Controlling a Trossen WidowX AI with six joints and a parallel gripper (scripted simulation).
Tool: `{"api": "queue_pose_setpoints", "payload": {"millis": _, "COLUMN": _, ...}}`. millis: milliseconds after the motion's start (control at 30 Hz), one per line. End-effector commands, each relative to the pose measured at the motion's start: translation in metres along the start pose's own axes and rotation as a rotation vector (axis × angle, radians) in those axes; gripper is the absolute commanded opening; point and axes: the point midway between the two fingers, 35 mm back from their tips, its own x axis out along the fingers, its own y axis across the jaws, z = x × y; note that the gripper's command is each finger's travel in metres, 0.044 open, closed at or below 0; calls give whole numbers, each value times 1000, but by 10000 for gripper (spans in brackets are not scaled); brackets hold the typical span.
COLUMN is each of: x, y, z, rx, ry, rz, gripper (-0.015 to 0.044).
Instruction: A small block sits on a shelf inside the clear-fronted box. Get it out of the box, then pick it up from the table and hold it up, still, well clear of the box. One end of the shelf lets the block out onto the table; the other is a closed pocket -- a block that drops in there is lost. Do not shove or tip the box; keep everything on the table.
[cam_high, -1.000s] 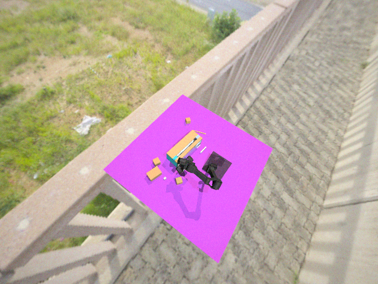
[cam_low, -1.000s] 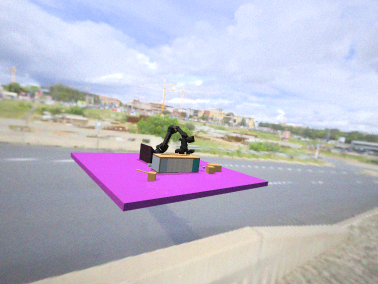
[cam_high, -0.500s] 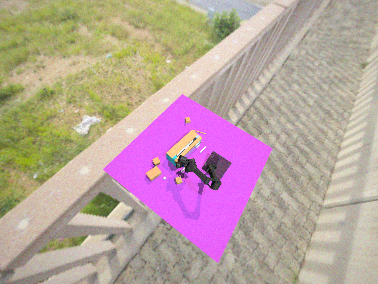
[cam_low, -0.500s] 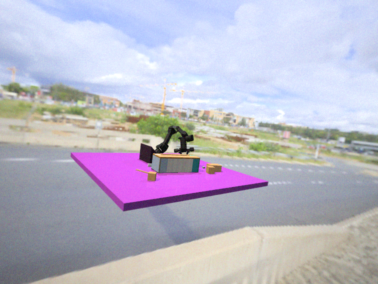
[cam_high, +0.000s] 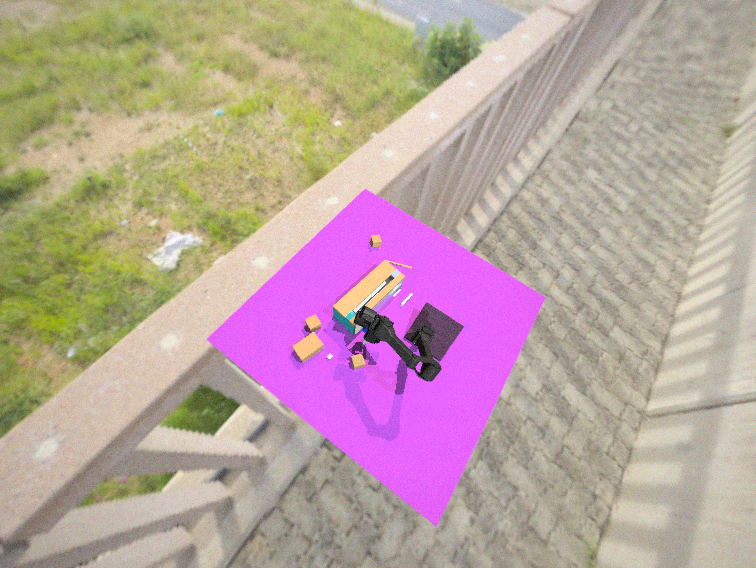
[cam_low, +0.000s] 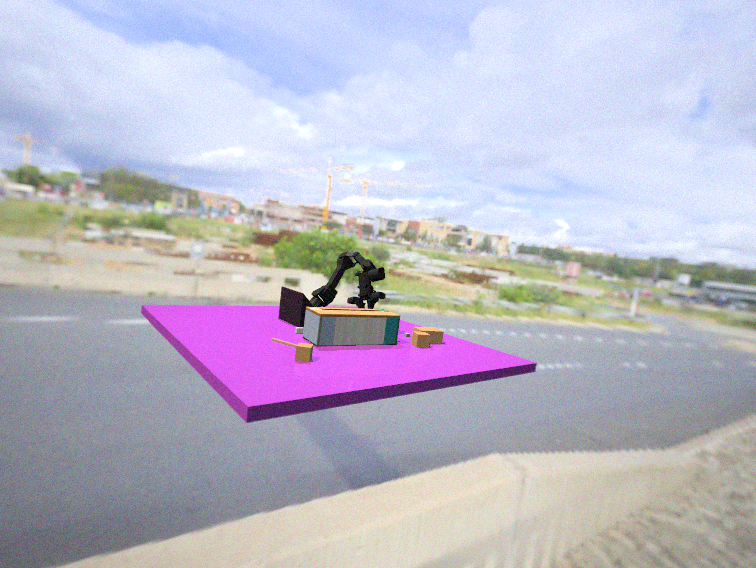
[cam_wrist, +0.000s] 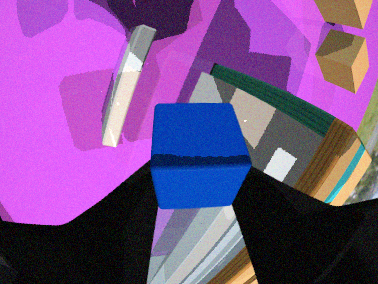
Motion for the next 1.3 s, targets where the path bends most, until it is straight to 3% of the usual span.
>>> {"api": "queue_pose_setpoints", "payload": {"millis": 0, "x": -2, "y": 0, "z": -3, "rx": 148, "ry": -7, "rz": 9, "gripper": 0}}
{"api": "queue_pose_setpoints", "payload": {"millis": 1267, "x": -28, "y": 7, "z": -20, "rx": 1772, "ry": -45, "rz": 99, "gripper": 0}}
